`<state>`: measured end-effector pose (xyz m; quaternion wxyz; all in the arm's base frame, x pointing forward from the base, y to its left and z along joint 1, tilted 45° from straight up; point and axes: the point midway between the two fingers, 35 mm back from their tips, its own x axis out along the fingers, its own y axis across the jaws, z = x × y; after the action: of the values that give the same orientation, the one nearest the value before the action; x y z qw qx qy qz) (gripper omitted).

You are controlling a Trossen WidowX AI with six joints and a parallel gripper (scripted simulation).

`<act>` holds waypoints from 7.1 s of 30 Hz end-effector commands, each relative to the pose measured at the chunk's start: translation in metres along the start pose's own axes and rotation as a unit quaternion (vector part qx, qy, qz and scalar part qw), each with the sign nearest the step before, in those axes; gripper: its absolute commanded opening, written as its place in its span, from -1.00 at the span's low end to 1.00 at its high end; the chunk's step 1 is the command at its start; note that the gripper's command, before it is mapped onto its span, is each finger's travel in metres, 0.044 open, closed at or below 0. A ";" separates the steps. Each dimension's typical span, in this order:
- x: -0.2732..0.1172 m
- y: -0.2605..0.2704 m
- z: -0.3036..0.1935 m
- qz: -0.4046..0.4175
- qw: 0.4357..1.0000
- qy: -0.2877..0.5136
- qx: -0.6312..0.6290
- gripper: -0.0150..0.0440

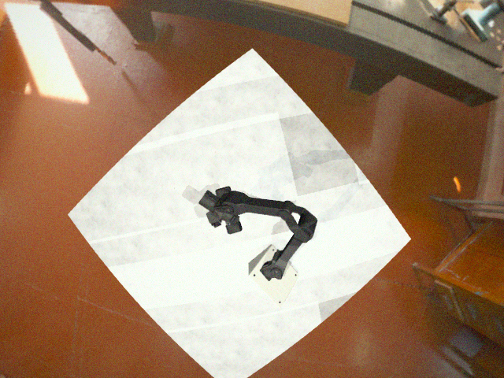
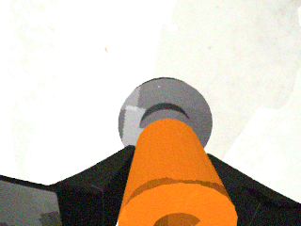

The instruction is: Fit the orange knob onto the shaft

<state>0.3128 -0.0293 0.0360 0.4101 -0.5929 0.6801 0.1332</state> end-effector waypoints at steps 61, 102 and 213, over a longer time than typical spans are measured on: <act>-0.004 0.000 0.000 -0.001 0.993 0.001 -0.120 -0.49; -0.004 -0.001 0.000 -0.001 0.975 0.001 -0.223 -0.49; 0.001 -0.001 -0.001 -0.001 0.865 0.001 -0.502 -0.49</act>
<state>0.3132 -0.0291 0.0359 0.0589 -0.7184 0.5225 0.4554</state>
